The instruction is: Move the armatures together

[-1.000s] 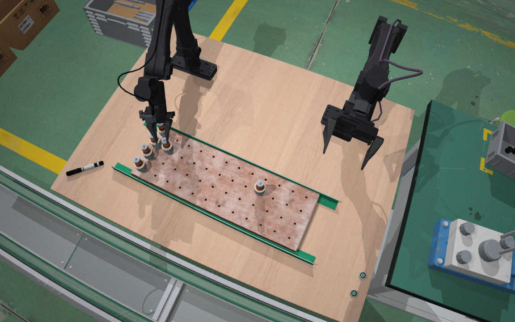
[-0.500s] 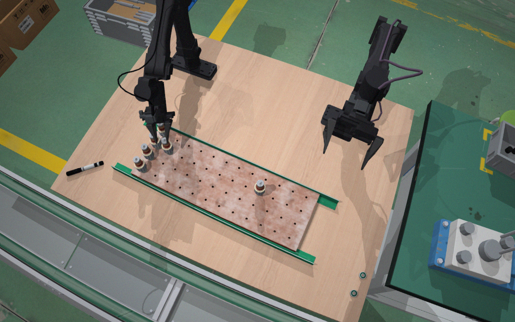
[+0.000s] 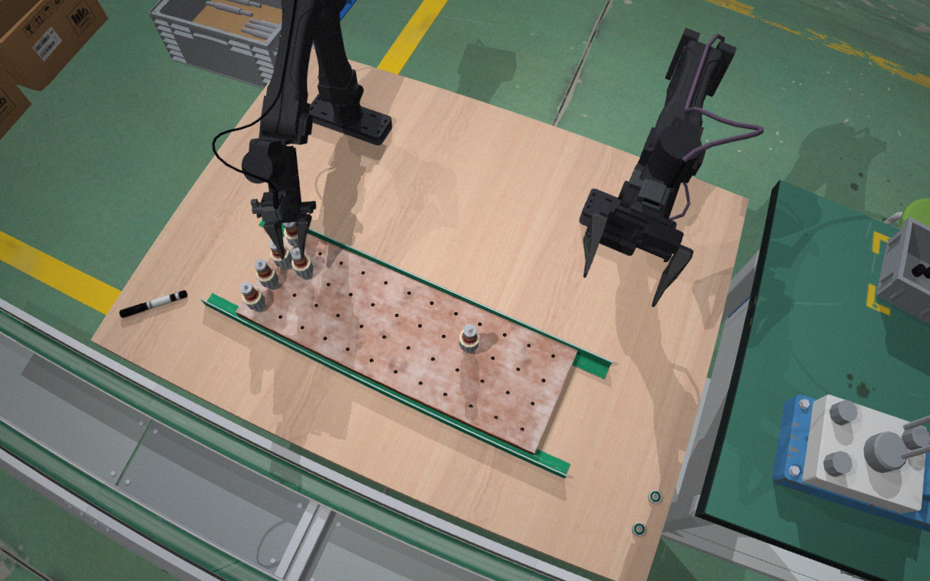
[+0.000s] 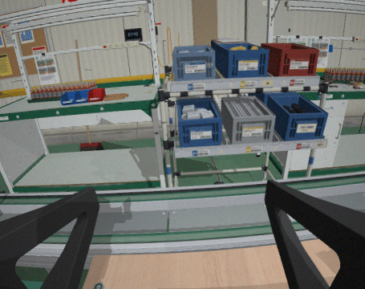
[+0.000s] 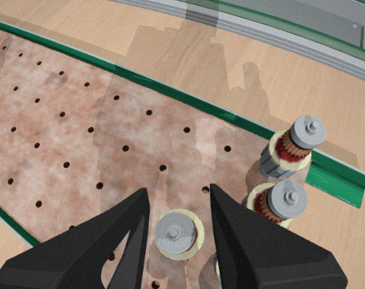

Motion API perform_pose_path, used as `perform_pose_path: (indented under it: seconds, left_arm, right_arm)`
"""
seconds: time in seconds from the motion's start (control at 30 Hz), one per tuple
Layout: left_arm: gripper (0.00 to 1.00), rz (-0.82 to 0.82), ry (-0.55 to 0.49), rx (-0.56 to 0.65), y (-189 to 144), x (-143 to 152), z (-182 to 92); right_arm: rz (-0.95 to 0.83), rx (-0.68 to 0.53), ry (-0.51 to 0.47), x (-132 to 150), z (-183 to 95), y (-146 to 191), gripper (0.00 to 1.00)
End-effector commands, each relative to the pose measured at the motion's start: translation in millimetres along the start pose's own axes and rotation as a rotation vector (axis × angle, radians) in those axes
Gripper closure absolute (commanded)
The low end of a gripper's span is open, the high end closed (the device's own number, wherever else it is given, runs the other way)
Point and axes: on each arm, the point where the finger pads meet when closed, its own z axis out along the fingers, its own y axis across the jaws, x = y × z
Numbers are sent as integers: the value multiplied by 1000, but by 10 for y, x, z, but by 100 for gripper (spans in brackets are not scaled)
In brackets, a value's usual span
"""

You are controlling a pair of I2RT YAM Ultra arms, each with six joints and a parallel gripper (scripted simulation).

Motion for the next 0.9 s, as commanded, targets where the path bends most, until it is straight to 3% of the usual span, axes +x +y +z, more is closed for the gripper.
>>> perform_pose_path:
  seconds: [0.0,0.17,0.4,0.6,0.73,0.87]
  left_arm:
    - [0,3,-28,15,-38,-167,-10]
    - [0,3,-28,15,-38,-167,-10]
    - [0,3,-28,15,-38,-167,-10]
    - [0,3,-28,15,-38,-167,-10]
    - [0,3,-28,15,-38,-167,-10]
    - [0,3,-28,15,-38,-167,-10]
  right_arm:
    - [-6,12,-76,-304,-150,-70,63]
    - [9,-5,-7,-355,-359,-32,63]
    - [11,-7,13,-532,-577,-31,63]
    - [1,0,-23,-668,-631,-46,63]
    - [6,-5,-1,-551,-588,-26,63]
    - [5,-4,-5,-605,-571,-44,63]
